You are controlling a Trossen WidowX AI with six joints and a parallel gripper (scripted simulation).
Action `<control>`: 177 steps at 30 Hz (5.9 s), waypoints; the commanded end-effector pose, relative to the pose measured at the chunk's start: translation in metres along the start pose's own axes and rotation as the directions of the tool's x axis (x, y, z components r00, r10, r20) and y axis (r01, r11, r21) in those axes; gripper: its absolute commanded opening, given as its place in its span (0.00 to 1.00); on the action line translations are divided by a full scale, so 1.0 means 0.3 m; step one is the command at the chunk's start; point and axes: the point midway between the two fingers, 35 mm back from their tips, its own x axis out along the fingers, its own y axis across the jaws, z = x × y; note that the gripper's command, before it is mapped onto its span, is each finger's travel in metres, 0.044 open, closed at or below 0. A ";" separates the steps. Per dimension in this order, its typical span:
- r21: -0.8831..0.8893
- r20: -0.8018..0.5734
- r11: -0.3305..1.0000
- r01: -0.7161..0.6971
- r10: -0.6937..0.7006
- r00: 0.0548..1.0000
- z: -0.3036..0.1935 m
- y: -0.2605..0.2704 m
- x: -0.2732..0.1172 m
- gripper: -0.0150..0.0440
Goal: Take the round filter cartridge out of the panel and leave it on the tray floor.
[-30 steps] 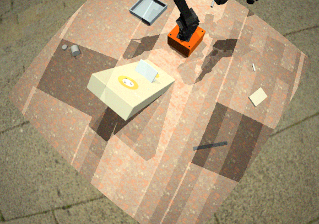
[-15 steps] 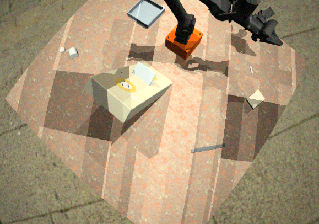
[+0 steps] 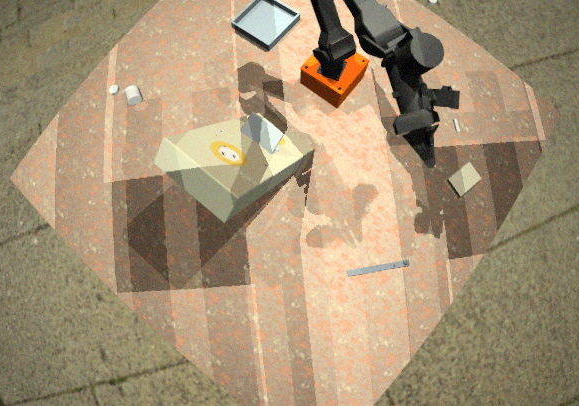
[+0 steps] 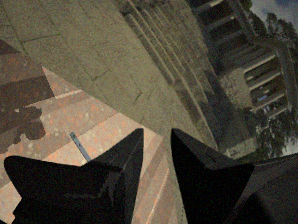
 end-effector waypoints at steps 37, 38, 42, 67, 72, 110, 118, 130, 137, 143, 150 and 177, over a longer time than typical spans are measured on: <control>0.309 -0.820 0.832 0.461 -0.013 0.572 -0.909 -0.355 -0.501 0.40; 0.309 -0.820 0.832 0.461 -0.013 0.572 -0.914 -0.356 -0.497 0.40; 0.308 -0.820 0.832 0.462 -0.014 0.572 -0.931 -0.357 -0.485 0.40; 0.306 -0.820 0.832 0.463 -0.017 0.572 -1.034 -0.356 -0.415 0.40; 0.306 -0.820 0.832 0.463 -0.017 0.572 -1.034 -0.356 -0.414 0.40; 0.306 -0.820 0.832 0.463 -0.017 0.572 -1.057 -0.359 -0.396 0.40; 0.306 -0.820 0.832 0.463 -0.018 0.572 -1.068 -0.359 -0.388 0.40; 0.305 -0.820 0.832 0.463 -0.018 0.572 -1.076 -0.360 -0.383 0.40; 0.305 -0.820 0.832 0.463 -0.018 0.572 -1.082 -0.360 -0.379 0.40; 0.310 -0.817 0.830 0.464 -0.017 0.577 -1.073 -0.359 -0.380 0.39; 0.310 -0.817 0.830 0.464 -0.017 0.577 -1.073 -0.359 -0.380 0.31; 0.549 -0.820 0.262 0.794 -0.018 0.572 -1.085 -0.360 -0.376 0.25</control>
